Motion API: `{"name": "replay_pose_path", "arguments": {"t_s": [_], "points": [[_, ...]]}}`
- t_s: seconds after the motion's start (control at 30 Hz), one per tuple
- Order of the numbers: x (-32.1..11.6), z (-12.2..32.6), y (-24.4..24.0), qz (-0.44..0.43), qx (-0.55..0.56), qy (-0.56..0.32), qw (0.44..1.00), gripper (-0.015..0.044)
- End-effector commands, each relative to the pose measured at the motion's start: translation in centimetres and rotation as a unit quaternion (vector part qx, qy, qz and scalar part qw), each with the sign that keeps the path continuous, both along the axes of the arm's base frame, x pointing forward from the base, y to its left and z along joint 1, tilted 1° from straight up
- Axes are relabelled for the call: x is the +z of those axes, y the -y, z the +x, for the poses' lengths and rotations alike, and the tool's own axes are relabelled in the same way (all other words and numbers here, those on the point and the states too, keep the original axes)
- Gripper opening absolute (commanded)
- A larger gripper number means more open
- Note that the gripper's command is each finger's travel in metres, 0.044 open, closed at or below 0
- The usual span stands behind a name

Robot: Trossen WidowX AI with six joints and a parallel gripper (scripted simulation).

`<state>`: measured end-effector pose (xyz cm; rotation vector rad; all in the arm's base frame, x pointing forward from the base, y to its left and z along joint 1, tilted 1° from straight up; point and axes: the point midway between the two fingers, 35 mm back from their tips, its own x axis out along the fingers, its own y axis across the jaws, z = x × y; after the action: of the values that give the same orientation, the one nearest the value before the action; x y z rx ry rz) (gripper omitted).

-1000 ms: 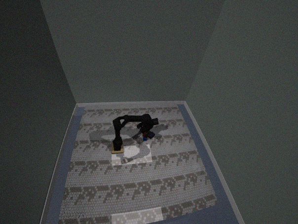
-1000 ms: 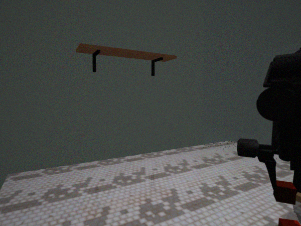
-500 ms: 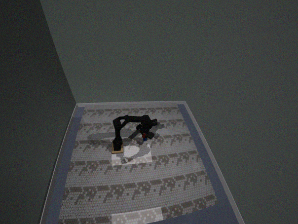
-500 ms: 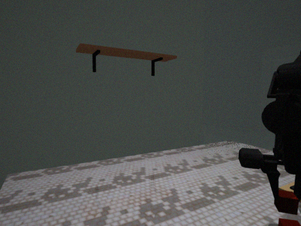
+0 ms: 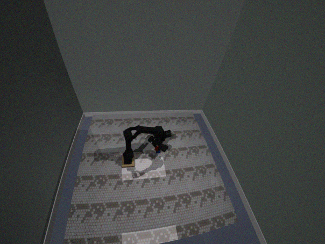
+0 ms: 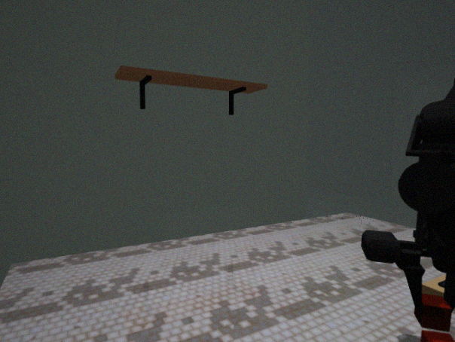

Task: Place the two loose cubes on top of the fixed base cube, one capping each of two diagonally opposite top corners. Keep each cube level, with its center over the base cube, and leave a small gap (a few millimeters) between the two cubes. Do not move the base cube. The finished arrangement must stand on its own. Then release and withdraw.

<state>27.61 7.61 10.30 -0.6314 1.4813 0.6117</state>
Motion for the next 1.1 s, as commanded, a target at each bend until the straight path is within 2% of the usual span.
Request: {"name": "replay_pose_path", "arguments": {"t_s": [0.0,0.47,1.07], "points": [[-0.4,0.1,0.0,0.001,-0.001,0.001,1.0,0.0105],[-2.9,0.2,0.1,0.016,-0.029,0.002,0.999,0.0105],[-3.0,0.2,0.1,0.016,-0.03,0.002,0.999,0.0105]]}}
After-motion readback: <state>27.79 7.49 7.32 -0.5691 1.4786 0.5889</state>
